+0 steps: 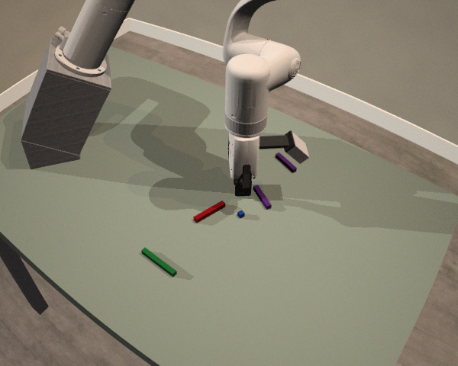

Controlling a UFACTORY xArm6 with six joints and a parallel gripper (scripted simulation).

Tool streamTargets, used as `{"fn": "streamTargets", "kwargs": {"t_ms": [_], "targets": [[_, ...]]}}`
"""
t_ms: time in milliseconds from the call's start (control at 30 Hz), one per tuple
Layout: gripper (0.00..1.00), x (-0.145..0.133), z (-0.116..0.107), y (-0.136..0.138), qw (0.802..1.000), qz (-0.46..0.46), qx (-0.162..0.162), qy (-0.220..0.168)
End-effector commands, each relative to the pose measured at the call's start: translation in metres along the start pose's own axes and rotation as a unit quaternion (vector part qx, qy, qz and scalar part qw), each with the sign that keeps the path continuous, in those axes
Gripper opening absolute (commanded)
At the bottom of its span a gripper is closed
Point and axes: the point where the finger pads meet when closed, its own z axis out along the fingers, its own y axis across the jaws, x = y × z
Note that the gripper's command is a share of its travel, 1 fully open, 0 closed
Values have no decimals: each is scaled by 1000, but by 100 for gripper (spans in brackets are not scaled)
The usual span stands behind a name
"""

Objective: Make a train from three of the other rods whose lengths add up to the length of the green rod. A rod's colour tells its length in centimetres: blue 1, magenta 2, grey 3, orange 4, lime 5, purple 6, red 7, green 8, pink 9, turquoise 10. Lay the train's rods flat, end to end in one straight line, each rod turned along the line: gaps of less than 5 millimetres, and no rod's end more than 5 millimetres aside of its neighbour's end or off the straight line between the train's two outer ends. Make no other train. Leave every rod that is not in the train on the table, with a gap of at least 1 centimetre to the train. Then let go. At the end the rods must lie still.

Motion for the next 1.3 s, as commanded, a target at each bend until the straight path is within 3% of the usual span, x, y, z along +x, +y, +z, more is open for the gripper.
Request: {"fn": "streamTargets", "kwargs": {"t_ms": [0,367,400,1267], "targets": [[24,1,0,1,1000,0,-1,1],[24,1,0,1,1000,0,-1,1],[4,1,0,1,1000,0,-1,1],[4,1,0,1,1000,0,-1,1]]}}
